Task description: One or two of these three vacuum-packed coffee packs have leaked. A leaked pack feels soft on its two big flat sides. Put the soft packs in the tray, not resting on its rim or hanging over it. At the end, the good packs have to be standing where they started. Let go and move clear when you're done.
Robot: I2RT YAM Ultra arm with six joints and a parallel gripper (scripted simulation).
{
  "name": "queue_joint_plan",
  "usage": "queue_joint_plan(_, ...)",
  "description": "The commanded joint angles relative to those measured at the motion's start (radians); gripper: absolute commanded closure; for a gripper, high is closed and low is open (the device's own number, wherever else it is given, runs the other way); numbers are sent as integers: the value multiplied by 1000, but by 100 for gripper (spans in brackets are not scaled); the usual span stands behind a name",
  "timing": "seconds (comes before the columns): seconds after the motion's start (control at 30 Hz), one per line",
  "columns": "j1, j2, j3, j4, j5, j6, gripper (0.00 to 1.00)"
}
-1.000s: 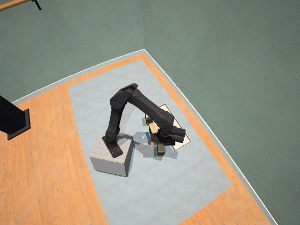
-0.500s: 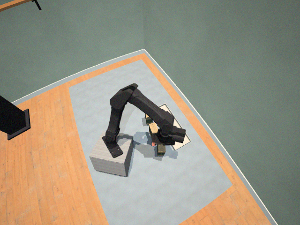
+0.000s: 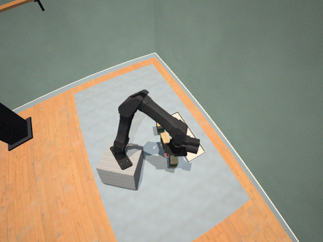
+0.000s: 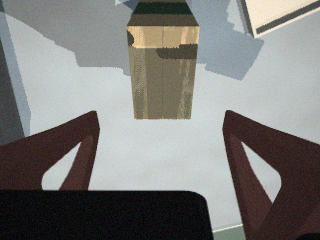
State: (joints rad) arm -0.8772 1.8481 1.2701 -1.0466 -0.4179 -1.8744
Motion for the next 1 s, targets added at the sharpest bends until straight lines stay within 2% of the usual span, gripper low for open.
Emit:
queue_joint_plan(0.0, -17, 17, 27, 1, -16, -6, 22)
queue_joint_plan(0.23, 22, 28, -55, 70, -16, 23, 22)
queue_joint_plan(0.3, 22, 28, -55, 70, -16, 23, 22)
queue_joint_plan(0.5, 51, 56, -108, 164, -18, 55, 22)
queue_joint_plan(0.57, 53, 60, -112, 174, -18, 59, 22)
queue_joint_plan(0.63, 39, 61, -81, 176, -19, 59, 22)
queue_joint_plan(0.67, 39, 39, -81, 176, -19, 59, 22)
queue_joint_plan(0.97, 40, 38, -81, 155, -18, 59, 22)
